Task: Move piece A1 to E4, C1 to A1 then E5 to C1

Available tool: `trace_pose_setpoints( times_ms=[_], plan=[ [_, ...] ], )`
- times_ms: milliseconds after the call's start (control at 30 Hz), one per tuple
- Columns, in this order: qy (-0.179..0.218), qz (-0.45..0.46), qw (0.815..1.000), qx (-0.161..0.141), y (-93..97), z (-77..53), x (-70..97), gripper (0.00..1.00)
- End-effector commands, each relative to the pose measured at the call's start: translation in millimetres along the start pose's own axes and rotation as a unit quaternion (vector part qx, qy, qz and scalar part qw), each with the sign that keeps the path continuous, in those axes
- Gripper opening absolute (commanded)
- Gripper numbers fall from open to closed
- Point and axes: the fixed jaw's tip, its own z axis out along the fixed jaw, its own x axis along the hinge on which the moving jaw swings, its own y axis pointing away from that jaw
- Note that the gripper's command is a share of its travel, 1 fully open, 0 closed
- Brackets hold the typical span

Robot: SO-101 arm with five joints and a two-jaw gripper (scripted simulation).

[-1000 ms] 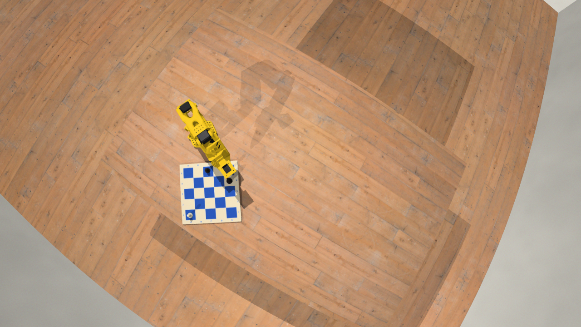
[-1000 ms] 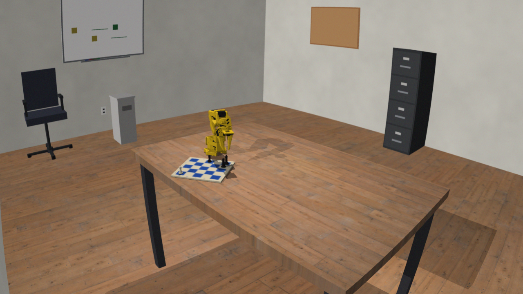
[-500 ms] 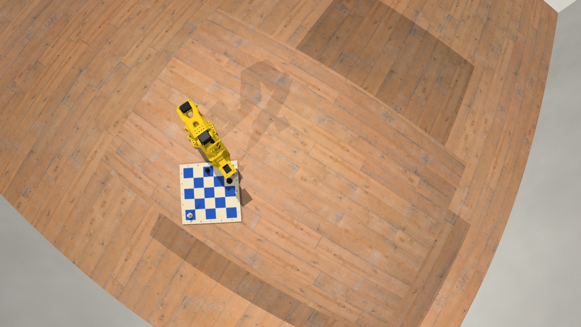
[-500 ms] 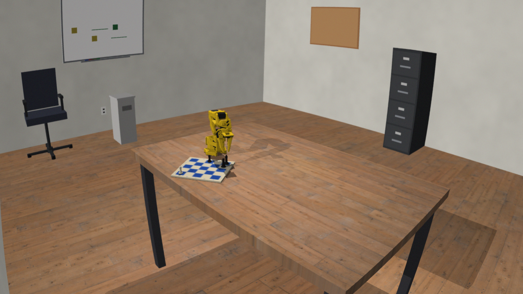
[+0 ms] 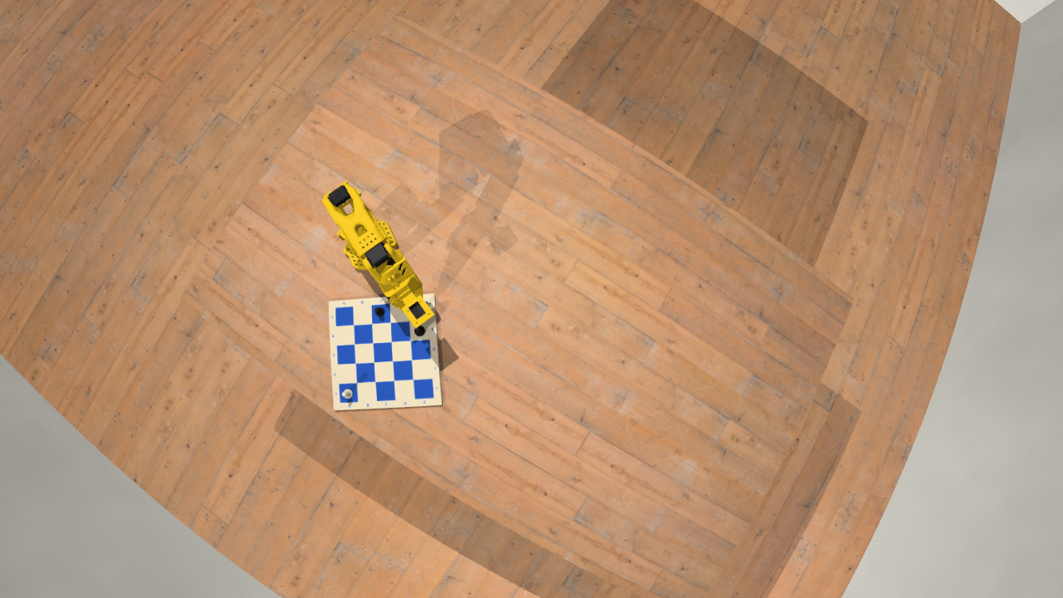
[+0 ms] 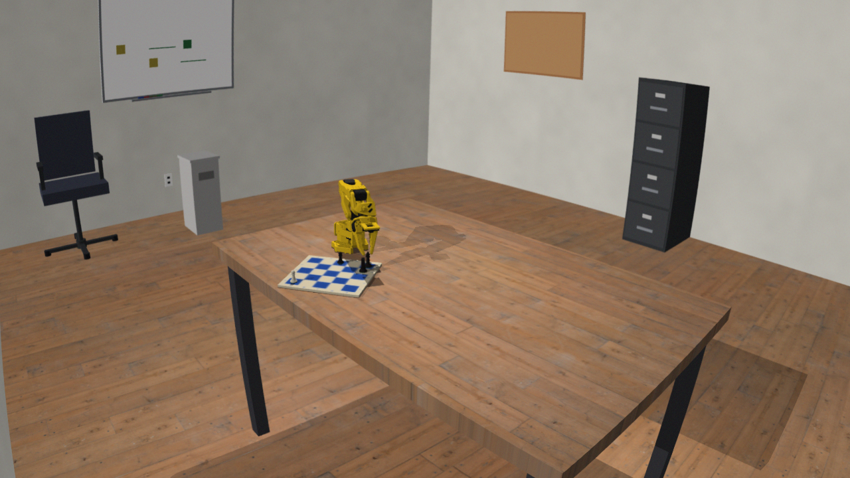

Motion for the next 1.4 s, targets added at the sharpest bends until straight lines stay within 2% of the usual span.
trace_pose_setpoints(
  times_ms=[0, 467, 1367],
  plan=[
    [-0.003, 0.001, 1.000, -0.003, 1.4, 6.5, 2.9, 0.10],
    [-0.003, 0.001, 1.000, -0.003, 1.5, 17.3, 9.1, 0.10],
    [-0.003, 0.001, 1.000, 0.001, -0.6, 18.0, 9.5, 0.10]
  ],
)
